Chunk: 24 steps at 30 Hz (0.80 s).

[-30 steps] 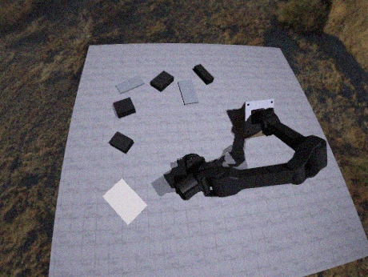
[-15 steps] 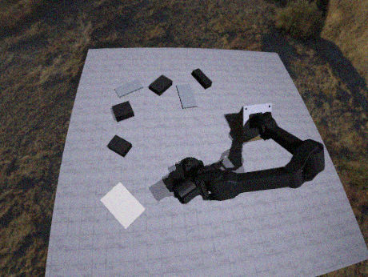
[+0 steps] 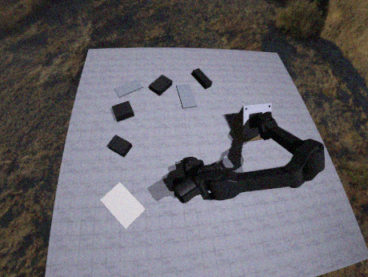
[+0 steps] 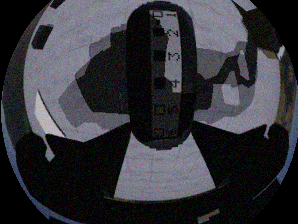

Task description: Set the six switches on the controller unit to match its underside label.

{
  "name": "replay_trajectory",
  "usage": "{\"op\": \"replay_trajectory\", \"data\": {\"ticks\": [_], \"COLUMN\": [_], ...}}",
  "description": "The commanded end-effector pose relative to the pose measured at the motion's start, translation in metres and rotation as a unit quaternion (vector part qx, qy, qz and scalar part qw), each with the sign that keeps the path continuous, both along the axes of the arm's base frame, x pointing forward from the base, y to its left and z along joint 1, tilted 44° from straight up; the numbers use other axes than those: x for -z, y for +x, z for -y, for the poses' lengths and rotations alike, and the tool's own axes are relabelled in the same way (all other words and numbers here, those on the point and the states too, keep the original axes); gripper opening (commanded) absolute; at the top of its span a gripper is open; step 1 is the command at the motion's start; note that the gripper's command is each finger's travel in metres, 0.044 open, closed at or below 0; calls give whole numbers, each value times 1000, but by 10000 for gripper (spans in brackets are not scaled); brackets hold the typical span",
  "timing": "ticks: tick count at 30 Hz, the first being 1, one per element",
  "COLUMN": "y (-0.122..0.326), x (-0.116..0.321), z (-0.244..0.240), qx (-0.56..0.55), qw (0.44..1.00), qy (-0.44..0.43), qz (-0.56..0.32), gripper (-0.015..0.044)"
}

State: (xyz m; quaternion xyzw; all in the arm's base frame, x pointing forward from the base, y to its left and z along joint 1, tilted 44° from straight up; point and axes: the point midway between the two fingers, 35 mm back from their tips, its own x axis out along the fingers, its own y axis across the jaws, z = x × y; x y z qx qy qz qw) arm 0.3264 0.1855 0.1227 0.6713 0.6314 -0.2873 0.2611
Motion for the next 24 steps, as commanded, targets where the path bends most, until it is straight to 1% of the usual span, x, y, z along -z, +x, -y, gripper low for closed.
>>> {"op": "replay_trajectory", "data": {"ticks": [1, 24], "y": [1, 0], "x": [-2, -10], "z": [5, 21], "qx": [2, 2], "qw": [1000, 1000], "qy": [-1, -2], "qz": [0, 0], "gripper": [336, 336]}}
